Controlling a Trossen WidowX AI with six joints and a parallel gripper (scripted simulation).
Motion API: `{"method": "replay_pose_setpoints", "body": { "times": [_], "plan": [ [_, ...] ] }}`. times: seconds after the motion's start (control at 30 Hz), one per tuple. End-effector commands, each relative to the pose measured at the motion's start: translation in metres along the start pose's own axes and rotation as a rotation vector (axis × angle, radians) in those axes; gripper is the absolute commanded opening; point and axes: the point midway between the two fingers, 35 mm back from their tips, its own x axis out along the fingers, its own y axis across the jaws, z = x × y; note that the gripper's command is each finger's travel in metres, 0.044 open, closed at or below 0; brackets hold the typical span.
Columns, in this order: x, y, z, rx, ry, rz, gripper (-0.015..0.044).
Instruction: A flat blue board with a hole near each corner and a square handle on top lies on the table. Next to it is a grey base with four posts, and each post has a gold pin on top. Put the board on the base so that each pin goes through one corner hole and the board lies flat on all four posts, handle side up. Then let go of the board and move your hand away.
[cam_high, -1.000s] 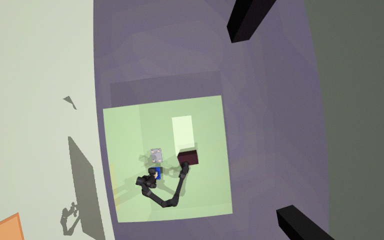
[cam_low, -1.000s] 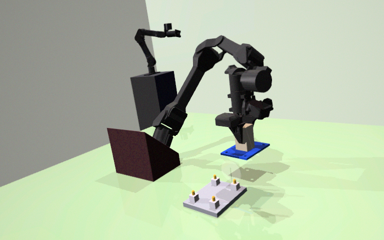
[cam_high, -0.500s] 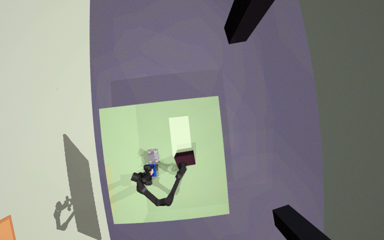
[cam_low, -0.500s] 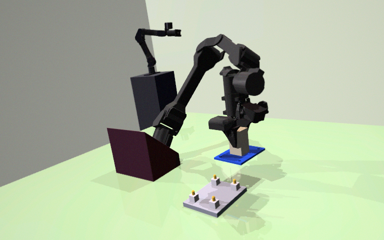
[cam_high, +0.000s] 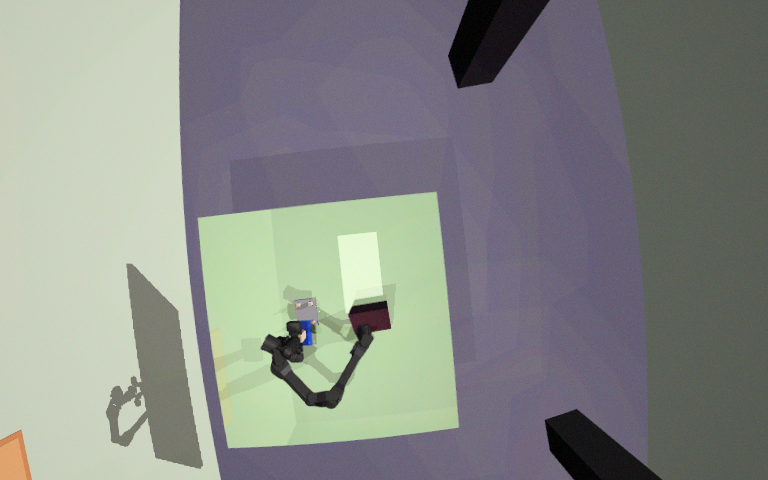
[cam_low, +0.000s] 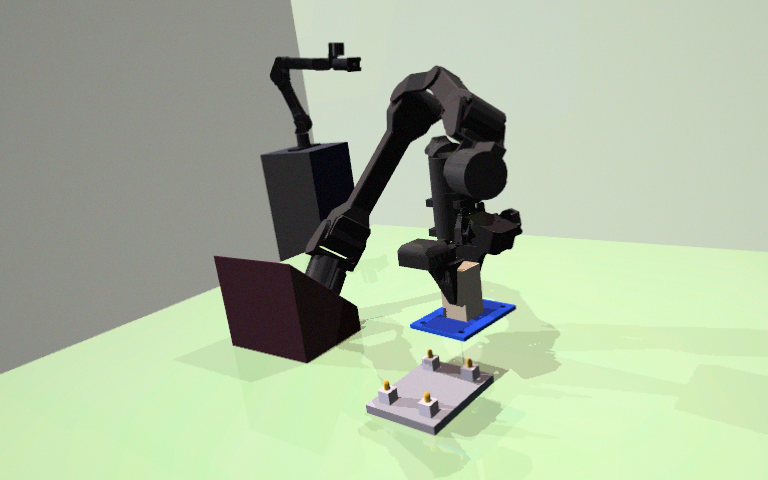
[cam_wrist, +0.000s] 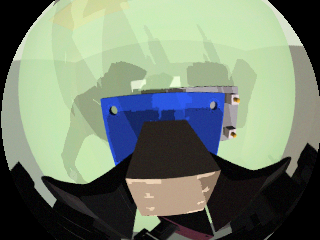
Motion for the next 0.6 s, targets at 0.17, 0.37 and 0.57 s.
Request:
{"method": "replay_pose_setpoints", "body": {
  "times": [0.17, 0.37, 0.57],
  "plan": [
    [-0.001, -0.022, 0.0, -0.013, -0.005, -0.004, 0.0],
    [-0.001, -0.037, 0.0, -0.026, -0.005, 0.0, 0.0],
    [0.0, -0.053, -0.001, -0.038, -0.006, 0.004, 0.0]
  ]
}}
